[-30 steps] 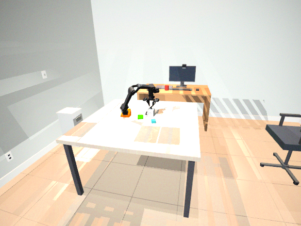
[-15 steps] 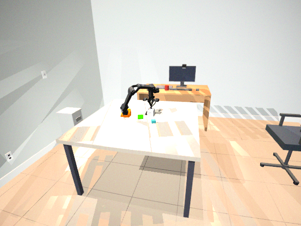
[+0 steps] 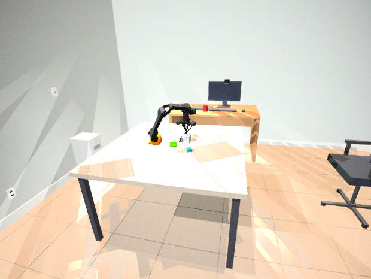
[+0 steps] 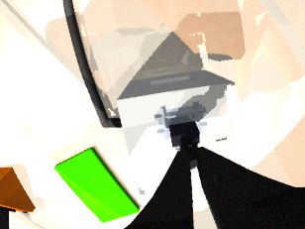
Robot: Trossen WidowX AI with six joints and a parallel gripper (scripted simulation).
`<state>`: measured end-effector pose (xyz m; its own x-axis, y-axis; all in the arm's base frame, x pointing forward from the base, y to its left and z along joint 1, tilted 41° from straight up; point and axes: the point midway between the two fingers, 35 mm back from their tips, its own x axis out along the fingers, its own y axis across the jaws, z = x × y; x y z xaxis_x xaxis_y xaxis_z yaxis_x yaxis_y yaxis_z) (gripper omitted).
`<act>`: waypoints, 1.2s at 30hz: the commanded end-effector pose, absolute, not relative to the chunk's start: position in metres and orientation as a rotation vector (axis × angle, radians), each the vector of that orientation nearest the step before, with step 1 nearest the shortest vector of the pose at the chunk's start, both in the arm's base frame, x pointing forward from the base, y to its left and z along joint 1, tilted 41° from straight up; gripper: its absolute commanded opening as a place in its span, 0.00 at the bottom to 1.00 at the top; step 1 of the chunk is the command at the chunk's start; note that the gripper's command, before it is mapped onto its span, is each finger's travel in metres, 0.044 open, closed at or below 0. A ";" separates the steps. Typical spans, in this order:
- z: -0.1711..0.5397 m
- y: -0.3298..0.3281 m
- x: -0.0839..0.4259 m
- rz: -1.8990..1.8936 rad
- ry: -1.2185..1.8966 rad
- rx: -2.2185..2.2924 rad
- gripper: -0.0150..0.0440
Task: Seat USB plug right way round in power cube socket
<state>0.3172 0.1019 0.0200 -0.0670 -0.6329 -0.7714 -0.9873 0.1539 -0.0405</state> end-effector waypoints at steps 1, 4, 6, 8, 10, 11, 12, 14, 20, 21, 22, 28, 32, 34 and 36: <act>0.023 0.104 0.318 0.685 1.775 -1.546 0.25; 0.024 0.106 0.318 0.685 1.775 -1.546 0.25; 0.025 0.106 0.318 0.685 1.775 -1.546 0.25; 0.026 0.107 0.318 0.686 1.775 -1.546 0.25; 0.027 0.108 0.318 0.686 1.775 -1.546 0.25; 0.028 0.109 0.318 0.686 1.775 -1.546 0.25; 0.028 0.109 0.318 0.686 1.775 -1.546 0.25; 0.029 0.110 0.318 0.686 1.775 -1.546 0.25; 0.032 0.112 0.319 0.686 1.775 -1.546 0.25; 0.033 0.113 0.319 0.686 1.775 -1.546 0.25; 0.033 0.113 0.319 0.686 1.775 -1.546 0.25; 0.036 0.116 0.319 0.686 1.775 -1.546 0.25; 0.038 0.117 0.319 0.686 1.775 -1.546 0.25; 0.039 0.118 0.319 0.686 1.775 -1.546 0.25; 0.040 0.119 0.319 0.686 1.775 -1.546 0.25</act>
